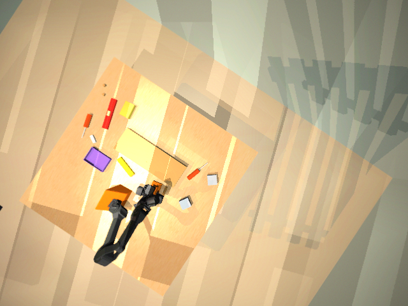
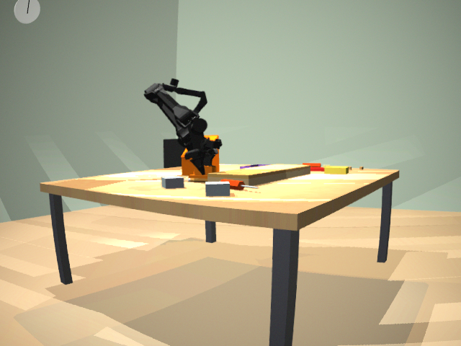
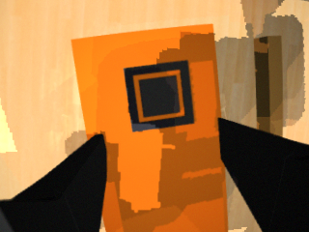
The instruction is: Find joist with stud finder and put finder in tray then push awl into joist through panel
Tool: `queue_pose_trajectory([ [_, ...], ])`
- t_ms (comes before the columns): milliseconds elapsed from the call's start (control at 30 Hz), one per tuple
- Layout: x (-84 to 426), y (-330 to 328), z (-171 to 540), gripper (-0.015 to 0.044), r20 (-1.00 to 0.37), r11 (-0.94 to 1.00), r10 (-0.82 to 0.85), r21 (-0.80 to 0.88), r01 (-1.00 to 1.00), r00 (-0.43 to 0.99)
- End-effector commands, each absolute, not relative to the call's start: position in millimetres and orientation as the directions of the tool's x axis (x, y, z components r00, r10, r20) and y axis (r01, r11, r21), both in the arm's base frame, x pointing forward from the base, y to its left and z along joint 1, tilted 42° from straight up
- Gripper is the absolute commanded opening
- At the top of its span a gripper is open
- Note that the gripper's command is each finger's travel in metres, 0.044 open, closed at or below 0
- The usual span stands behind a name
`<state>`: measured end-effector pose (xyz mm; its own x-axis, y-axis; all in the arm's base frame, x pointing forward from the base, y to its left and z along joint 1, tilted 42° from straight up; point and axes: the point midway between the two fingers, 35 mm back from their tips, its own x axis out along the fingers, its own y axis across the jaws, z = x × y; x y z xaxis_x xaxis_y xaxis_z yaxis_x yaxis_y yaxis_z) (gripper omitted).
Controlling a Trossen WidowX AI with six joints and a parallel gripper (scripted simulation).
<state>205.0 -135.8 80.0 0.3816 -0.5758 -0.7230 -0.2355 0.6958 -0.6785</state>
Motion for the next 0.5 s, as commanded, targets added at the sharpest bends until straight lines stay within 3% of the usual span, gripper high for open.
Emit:
queue_pose_trajectory([
  [0, 205.4, -135.3, 79.3, 0.0241, -0.725, 0.697, -0.572, -0.676, -0.24, 0.384],
  [400, 205.4, -135.3, 79.3, 0.0161, -0.725, 0.697, -0.572, -0.676, -0.24, 0.384],
  [467, 205.7, -133.9, 80.4, 0.0109, -0.726, 0.698, -0.571, -0.675, -0.24, 0.383],
])
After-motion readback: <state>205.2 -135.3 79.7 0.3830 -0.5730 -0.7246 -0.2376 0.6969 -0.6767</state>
